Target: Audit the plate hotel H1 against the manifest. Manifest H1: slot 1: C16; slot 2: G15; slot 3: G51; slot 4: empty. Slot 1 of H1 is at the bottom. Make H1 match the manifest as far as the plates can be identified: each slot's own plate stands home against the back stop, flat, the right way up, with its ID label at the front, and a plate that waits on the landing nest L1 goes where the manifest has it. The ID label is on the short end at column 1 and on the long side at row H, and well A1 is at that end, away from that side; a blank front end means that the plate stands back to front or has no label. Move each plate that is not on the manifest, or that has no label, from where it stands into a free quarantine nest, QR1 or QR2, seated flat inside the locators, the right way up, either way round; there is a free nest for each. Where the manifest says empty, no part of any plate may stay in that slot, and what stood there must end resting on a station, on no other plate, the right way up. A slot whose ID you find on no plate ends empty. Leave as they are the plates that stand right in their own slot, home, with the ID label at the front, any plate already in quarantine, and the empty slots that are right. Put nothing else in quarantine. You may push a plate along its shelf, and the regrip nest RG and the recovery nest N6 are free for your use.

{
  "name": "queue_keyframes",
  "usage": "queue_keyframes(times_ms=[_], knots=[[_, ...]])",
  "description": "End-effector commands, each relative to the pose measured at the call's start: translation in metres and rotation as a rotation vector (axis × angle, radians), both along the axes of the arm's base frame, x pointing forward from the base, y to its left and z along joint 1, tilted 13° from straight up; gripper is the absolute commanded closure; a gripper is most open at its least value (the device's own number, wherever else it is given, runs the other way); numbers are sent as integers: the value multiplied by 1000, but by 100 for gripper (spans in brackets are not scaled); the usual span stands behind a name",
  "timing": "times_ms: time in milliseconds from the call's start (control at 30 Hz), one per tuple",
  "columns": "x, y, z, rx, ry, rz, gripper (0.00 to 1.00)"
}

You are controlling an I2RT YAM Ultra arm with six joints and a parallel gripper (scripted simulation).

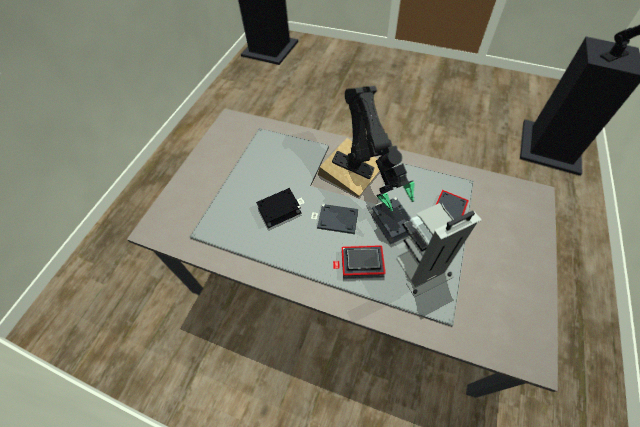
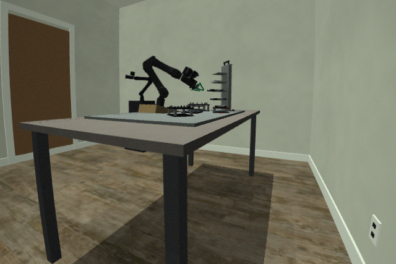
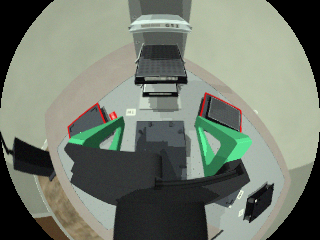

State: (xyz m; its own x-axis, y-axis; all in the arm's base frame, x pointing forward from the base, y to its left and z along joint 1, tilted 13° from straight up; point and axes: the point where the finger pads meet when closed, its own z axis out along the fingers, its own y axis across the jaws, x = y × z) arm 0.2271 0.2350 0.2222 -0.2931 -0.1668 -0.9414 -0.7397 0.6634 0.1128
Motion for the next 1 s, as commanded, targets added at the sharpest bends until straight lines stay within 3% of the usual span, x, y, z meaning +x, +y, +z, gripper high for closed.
queue_keyframes(times_ms=[0,33,67,133,967], knots=[[-4,-9,3,4,-10,-6,0],[-4,-9,8,11,-18,-6,0],[-5,-9,-3,4,-7,-10,100],[-3,-5,3,11,-14,-3,100],[-3,-5,3,11,-14,-3,100]])
